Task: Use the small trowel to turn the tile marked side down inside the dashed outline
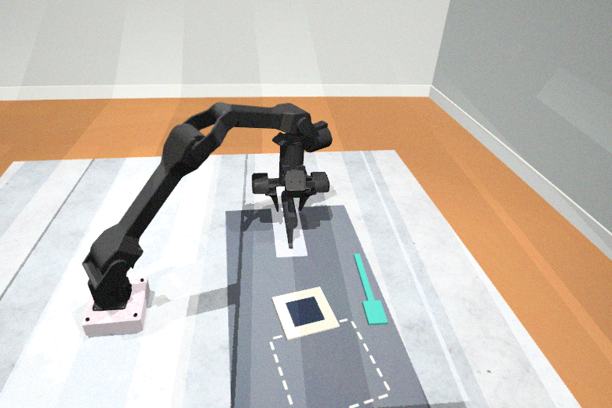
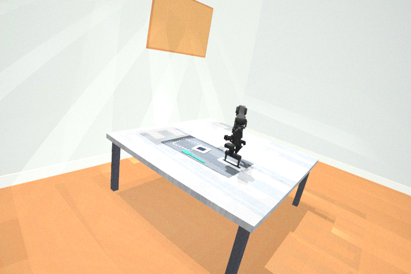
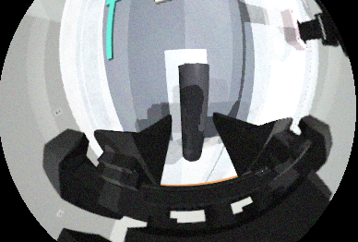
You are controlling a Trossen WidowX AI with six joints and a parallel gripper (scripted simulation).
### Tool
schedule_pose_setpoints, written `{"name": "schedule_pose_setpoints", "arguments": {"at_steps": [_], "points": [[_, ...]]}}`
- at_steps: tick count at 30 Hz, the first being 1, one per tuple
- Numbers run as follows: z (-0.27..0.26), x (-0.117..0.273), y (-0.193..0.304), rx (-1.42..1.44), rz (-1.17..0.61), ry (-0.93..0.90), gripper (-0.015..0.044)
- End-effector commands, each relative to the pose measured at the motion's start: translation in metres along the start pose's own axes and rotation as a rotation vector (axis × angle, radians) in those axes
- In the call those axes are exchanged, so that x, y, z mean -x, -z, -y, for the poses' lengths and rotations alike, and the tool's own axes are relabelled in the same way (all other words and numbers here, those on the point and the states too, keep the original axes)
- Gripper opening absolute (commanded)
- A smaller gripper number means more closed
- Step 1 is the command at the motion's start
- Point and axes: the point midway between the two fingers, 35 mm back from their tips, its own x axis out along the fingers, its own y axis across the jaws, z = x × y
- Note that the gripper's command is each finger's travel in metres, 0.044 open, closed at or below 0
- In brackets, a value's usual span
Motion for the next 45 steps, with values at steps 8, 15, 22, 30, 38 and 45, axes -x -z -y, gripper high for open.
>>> {"name": "schedule_pose_setpoints", "arguments": {"at_steps": [8,15,22,30,38,45], "points": [[-0.0001,-0.0023,0.0002,-0.003,-0.002,-0.001,0.013],[-0.0001,-0.0023,0.0002,-0.003,-0.002,-0.001,0.013],[-0.0001,-0.0023,0.0002,-0.003,-0.002,-0.001,0.013],[-0.0001,-0.0023,0.0002,0.068,-0.002,-0.001,0.013],[-0.0002,-0.0023,0.0003,0.197,-0.002,-0.002,0.013],[-0.0002,-0.0023,0.0003,0.197,-0.002,-0.002,0.027]]}}
